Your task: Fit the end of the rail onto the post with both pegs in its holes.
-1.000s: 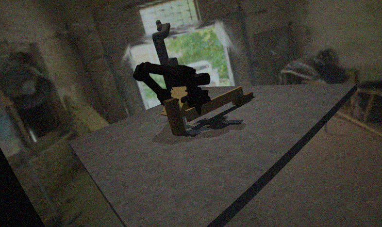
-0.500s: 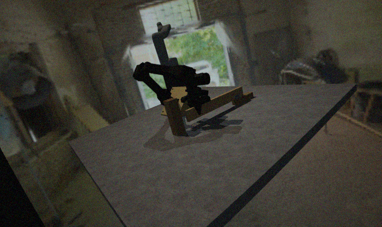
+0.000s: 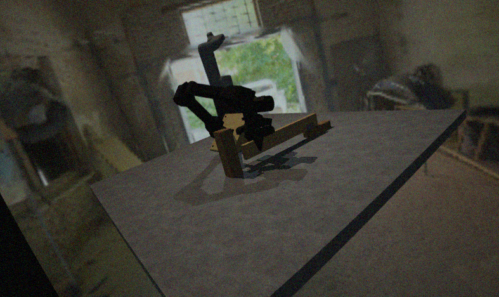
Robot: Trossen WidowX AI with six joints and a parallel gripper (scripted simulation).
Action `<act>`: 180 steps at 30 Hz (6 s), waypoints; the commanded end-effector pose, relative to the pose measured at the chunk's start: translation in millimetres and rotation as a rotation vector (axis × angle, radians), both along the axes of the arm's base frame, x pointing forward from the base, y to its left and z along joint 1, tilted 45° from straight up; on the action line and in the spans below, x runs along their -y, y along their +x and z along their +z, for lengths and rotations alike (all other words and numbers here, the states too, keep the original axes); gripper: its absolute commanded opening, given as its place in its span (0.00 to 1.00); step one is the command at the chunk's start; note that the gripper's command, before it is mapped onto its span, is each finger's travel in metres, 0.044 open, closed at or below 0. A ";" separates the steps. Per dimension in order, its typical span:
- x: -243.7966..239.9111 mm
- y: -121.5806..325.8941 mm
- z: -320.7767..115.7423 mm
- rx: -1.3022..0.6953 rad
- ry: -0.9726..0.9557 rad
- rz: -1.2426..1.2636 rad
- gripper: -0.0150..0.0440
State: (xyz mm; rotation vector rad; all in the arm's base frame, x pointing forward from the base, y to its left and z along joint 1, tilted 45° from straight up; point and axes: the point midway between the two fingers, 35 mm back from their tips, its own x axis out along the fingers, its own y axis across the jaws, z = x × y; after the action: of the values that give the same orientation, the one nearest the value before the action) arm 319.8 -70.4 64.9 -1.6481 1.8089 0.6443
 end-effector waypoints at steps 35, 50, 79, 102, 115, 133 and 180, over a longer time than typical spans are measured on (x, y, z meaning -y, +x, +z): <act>6.7 -0.5 10.1 0.001 -0.001 0.005 0.25; 10.5 -0.8 12.9 0.001 -0.001 0.005 0.25; 15.7 -1.5 20.1 0.001 -0.002 0.005 0.25; 21.6 -2.5 24.3 0.001 -0.002 0.005 0.25; 22.8 -2.8 27.8 0.001 -0.002 0.005 0.25; 23.1 -3.0 29.8 0.001 -0.002 0.005 0.25; -14.5 0.2 30.0 0.001 0.001 0.006 1.00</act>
State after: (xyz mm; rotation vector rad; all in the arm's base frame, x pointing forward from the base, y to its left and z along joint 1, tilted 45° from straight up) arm 318.5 -72.8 95.9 -1.6470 1.8084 0.6408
